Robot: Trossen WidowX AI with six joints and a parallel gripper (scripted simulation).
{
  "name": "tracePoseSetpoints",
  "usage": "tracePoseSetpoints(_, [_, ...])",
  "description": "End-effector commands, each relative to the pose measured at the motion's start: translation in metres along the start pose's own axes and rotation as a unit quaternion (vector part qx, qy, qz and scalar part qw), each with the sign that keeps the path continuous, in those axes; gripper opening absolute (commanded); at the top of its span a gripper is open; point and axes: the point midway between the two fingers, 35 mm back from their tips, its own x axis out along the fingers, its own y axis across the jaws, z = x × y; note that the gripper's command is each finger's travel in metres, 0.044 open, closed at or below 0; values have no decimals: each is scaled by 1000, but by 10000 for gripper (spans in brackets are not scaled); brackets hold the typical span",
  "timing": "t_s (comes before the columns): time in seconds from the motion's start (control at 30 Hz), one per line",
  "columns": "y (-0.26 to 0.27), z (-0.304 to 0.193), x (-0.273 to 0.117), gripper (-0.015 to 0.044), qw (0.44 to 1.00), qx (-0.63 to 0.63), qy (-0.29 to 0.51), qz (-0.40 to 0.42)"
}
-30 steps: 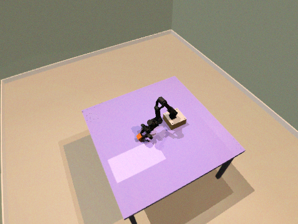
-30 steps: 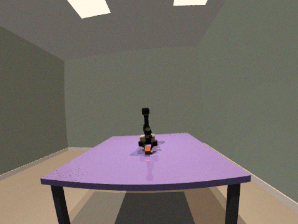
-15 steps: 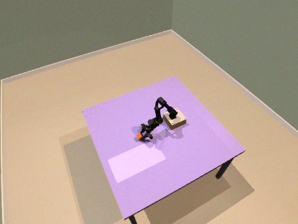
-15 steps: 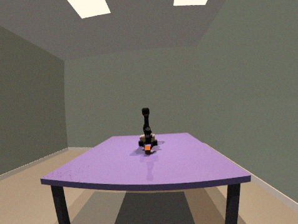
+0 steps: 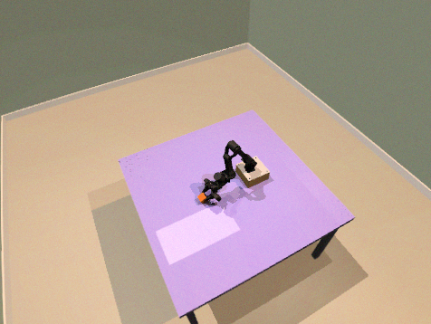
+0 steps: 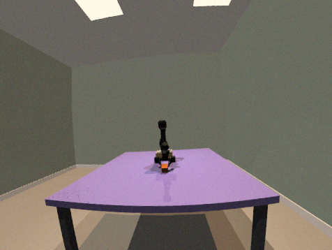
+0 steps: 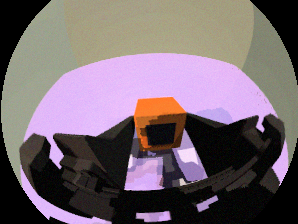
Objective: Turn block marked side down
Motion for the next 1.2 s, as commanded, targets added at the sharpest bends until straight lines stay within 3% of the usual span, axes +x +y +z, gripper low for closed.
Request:
tracePoseSetpoints(0.0, [0,0,0,394,1000,-2,-1,-2])
tracePoseSetpoints(0.07, [0,0,0,440,1000,-2,-1,-2])
tracePoseSetpoints(1.17, [0,0,0,440,1000,-2,-1,-2])
